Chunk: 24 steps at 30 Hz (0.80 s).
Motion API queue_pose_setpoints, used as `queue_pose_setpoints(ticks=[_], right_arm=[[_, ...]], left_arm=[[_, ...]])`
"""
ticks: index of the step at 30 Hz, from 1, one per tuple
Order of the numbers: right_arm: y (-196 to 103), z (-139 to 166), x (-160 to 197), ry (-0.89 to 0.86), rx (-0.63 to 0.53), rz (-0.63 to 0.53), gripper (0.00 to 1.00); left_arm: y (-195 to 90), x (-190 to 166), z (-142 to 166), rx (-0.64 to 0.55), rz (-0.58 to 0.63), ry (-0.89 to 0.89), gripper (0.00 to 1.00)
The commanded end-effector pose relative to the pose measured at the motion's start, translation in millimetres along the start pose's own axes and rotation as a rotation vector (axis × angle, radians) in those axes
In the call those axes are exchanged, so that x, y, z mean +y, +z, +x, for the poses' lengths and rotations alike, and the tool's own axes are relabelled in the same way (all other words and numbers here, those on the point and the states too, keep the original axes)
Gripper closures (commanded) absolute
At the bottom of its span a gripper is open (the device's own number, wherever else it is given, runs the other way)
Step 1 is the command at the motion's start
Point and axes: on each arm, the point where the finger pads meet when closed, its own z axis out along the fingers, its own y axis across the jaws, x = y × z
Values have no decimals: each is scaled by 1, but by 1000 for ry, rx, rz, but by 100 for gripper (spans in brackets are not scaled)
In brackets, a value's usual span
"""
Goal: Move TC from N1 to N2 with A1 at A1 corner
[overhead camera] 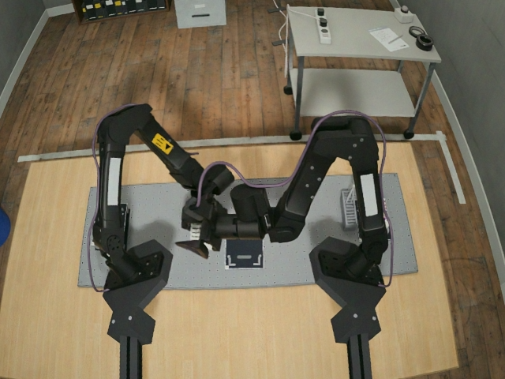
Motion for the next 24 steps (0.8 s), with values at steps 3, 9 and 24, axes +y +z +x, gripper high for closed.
queue_pose_setpoints(ticks=[3,9,24], right_arm=[[-2,-13,1,-5,-45,-1,0],[-2,-13,1,-5,-45,-1,0],[76,17,-54,15,-94,87,0]], left_arm=[[-10,40,-23,-82,85,73,16],[-2,115,-26,-62,82,98,16],[11,246,-37,-39,88,68,16]])
